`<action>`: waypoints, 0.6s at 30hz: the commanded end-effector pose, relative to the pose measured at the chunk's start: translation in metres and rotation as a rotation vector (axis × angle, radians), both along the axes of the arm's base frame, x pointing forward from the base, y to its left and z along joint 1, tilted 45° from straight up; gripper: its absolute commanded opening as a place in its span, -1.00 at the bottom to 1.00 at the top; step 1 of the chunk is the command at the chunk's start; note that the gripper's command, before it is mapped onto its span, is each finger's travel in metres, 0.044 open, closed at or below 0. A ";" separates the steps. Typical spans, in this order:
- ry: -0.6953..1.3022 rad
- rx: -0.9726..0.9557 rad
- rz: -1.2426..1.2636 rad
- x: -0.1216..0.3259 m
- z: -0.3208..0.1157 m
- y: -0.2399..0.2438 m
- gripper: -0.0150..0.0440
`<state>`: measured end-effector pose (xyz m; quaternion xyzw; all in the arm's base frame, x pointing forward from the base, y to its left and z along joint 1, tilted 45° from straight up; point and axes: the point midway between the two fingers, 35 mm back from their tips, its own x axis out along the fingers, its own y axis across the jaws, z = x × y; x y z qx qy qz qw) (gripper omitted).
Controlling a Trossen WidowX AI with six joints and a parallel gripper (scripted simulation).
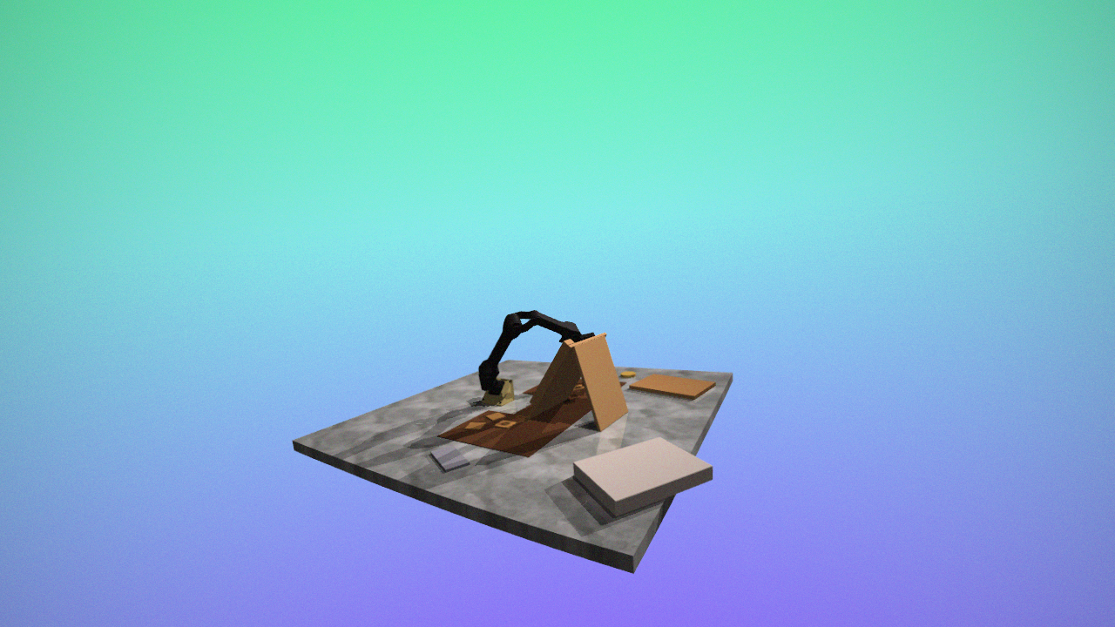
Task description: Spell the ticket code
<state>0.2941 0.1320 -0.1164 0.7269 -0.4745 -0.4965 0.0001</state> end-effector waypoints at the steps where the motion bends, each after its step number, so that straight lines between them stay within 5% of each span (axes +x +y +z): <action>1: -0.103 0.015 -0.034 0.005 0.001 0.006 -0.49; 18: -0.587 0.142 -0.259 0.028 0.005 0.027 -0.49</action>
